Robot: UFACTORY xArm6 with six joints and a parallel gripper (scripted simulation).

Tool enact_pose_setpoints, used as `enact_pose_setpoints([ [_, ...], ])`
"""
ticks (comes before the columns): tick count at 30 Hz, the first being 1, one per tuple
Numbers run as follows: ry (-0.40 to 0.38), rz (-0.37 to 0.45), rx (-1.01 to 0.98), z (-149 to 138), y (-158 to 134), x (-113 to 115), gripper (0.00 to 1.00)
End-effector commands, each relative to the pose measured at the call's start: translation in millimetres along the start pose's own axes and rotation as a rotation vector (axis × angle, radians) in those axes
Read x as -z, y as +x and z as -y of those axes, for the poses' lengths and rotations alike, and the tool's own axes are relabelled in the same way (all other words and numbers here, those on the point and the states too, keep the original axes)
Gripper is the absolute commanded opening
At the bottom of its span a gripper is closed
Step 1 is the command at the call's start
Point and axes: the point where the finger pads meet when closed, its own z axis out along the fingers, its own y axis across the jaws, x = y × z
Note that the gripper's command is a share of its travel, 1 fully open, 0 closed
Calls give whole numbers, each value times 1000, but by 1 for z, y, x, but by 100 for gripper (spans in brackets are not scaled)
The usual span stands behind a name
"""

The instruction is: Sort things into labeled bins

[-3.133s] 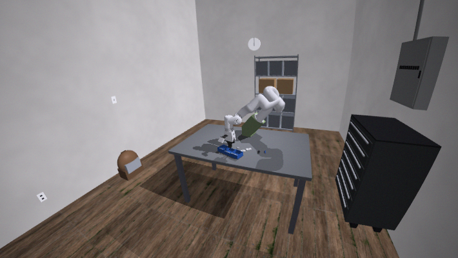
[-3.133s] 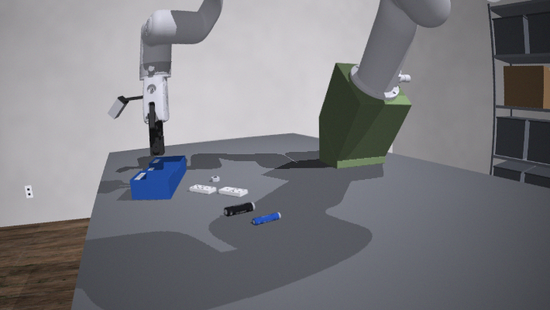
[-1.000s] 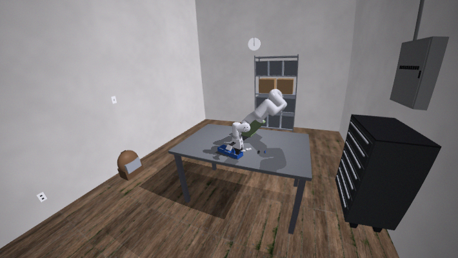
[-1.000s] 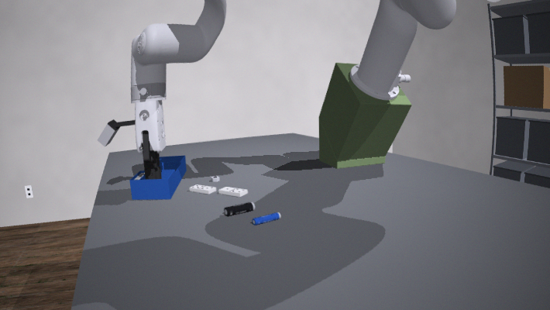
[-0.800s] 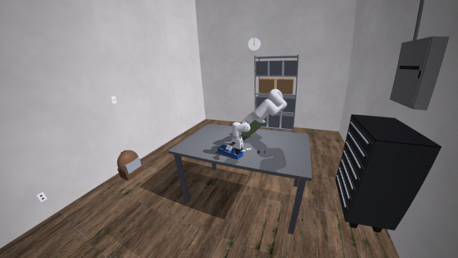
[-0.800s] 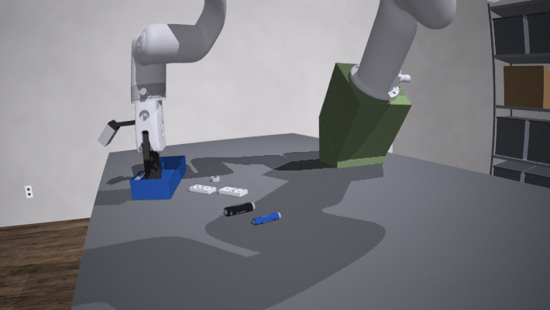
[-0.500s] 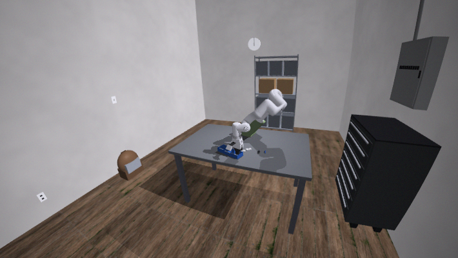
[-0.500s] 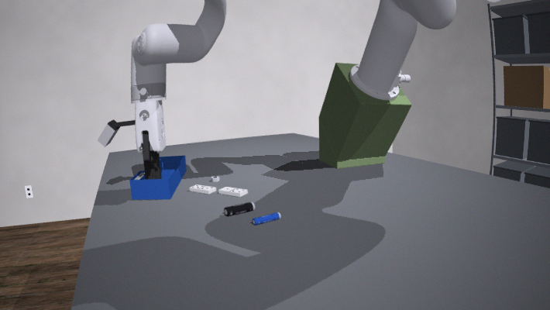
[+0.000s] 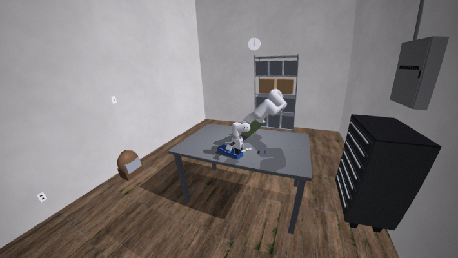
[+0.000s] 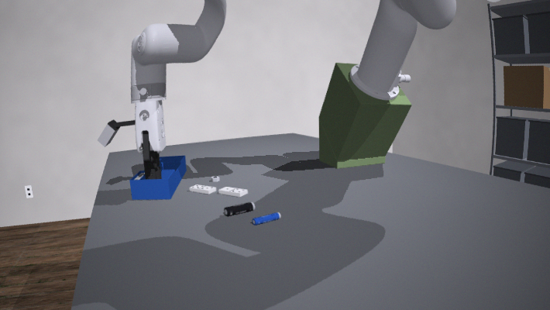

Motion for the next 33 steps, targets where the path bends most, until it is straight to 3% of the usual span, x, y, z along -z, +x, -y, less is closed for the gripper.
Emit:
enact_pose_setpoints([
  [1, 0, -3, 1, 0, 2, 1, 7],
  [33, 0, -3, 1, 0, 1, 39, 7],
])
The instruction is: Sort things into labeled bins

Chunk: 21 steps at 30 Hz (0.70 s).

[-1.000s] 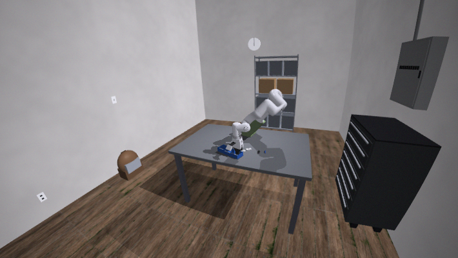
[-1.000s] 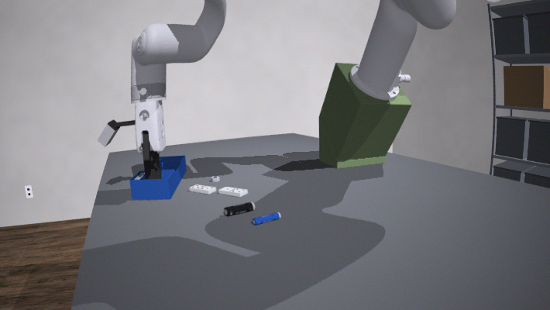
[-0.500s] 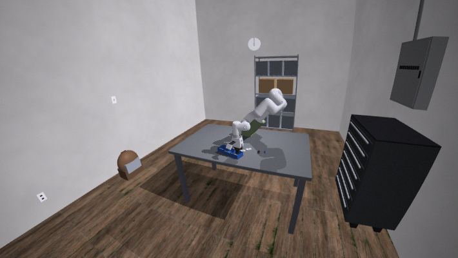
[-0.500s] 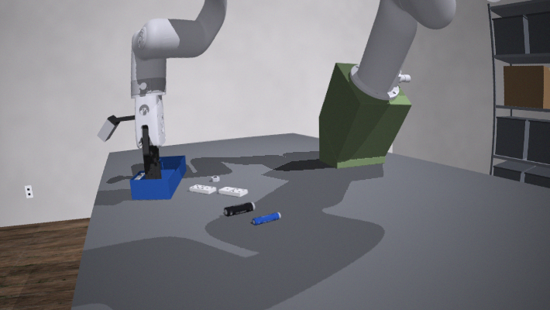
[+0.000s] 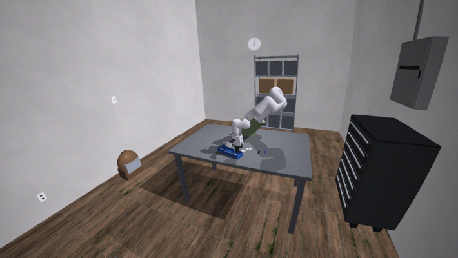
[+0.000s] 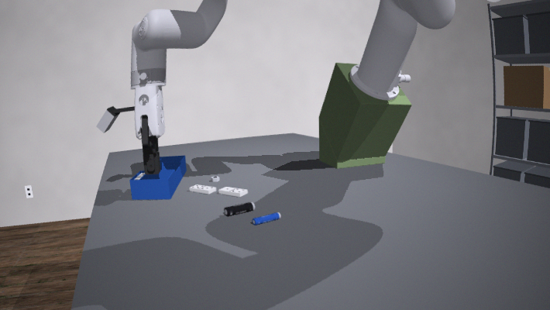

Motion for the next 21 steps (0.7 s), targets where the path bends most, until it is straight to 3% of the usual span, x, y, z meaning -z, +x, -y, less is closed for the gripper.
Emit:
enact_pose_setpoints([
  [1, 0, -3, 1, 0, 1, 14, 7],
  [4, 0, -3, 1, 0, 1, 26, 7],
  [10, 0, -3, 1, 0, 1, 25, 7],
  [13, -1, -4, 1, 0, 1, 51, 7],
  [15, -1, -4, 1, 0, 1, 51, 7],
  [21, -1, -4, 1, 0, 1, 101, 7],
])
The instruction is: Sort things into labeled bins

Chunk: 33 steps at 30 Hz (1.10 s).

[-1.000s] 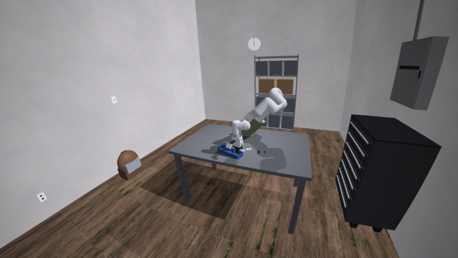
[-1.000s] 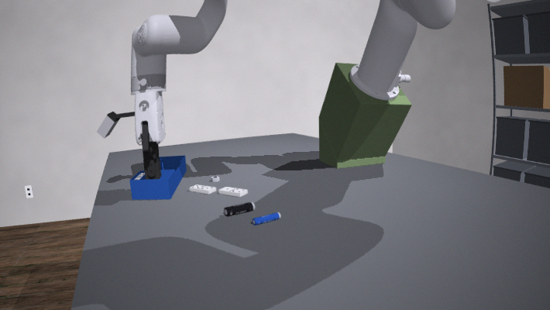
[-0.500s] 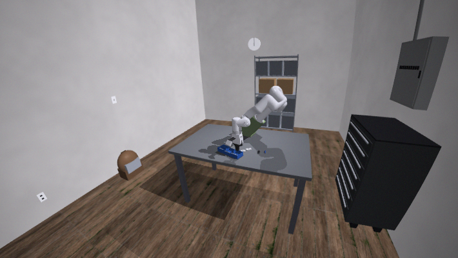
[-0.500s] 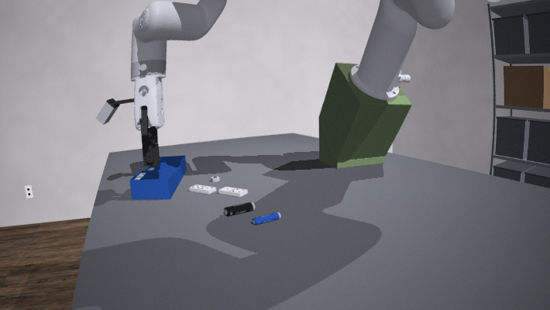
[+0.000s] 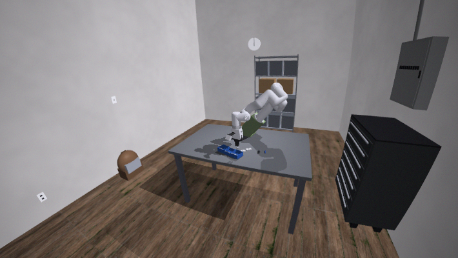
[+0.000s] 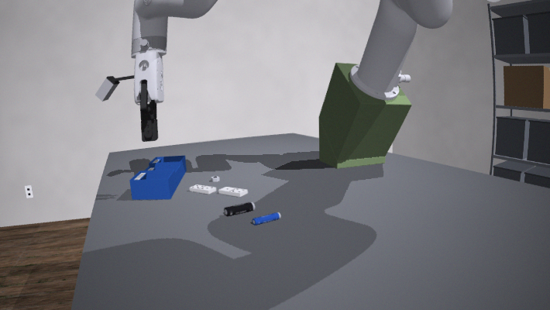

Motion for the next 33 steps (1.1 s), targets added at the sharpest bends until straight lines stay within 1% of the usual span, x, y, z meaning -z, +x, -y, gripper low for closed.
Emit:
enact_pose_setpoints([
  [1, 0, -4, 2, 1, 1, 44, 7],
  [7, 0, -4, 2, 1, 1, 93, 7],
  [21, 0, -4, 2, 1, 1, 93, 7],
  [22, 0, -4, -48, 1, -5, 87, 41],
  [24, 0, -4, -148, 3, -18, 77, 41],
  [26, 0, -4, -192, 5, -31, 66, 41],
  [28, 0, -4, -192, 5, -31, 66, 41],
  [29, 1, -3, -276, 5, -37, 61, 41],
  [33, 3, 1, -368, 8, -63, 40, 41],
])
